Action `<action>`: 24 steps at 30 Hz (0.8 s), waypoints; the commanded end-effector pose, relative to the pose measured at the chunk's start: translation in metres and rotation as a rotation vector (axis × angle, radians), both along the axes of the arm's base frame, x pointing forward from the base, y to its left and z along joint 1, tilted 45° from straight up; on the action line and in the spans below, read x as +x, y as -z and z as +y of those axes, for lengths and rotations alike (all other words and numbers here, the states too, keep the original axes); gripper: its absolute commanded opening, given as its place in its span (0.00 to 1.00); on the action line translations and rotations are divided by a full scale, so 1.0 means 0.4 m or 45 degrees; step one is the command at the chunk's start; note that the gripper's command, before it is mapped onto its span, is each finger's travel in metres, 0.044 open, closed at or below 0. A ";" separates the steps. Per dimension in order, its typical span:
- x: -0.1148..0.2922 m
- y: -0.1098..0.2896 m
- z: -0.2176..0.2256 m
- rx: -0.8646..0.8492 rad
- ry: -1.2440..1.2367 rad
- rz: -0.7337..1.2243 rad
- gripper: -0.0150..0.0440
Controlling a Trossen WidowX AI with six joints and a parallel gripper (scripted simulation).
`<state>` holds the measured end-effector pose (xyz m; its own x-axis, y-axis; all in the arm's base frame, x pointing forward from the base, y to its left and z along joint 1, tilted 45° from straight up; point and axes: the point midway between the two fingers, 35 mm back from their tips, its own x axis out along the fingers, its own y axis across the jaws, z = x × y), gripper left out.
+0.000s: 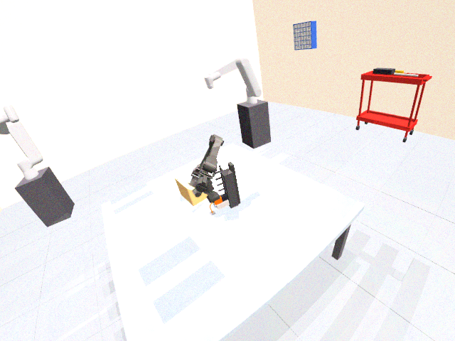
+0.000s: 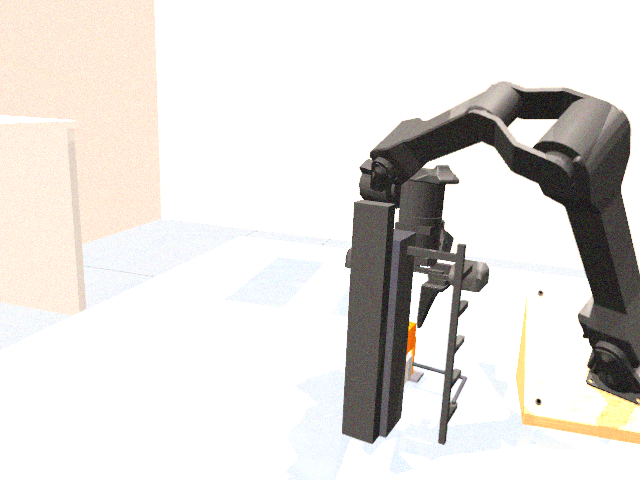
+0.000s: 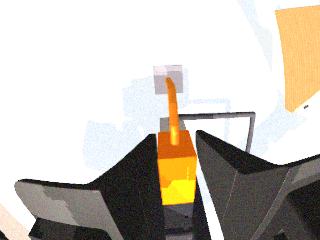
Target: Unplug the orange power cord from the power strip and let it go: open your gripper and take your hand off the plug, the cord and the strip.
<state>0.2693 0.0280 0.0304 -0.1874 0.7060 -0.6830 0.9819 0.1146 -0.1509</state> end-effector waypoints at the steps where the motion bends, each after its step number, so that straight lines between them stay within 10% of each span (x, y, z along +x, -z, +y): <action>1: -0.003 0.029 -0.047 -0.060 0.002 0.001 0.25; 9: -0.001 0.017 -0.021 -0.049 -0.027 -0.013 0.52; 24: 0.002 0.001 -0.038 -0.053 0.003 0.003 0.53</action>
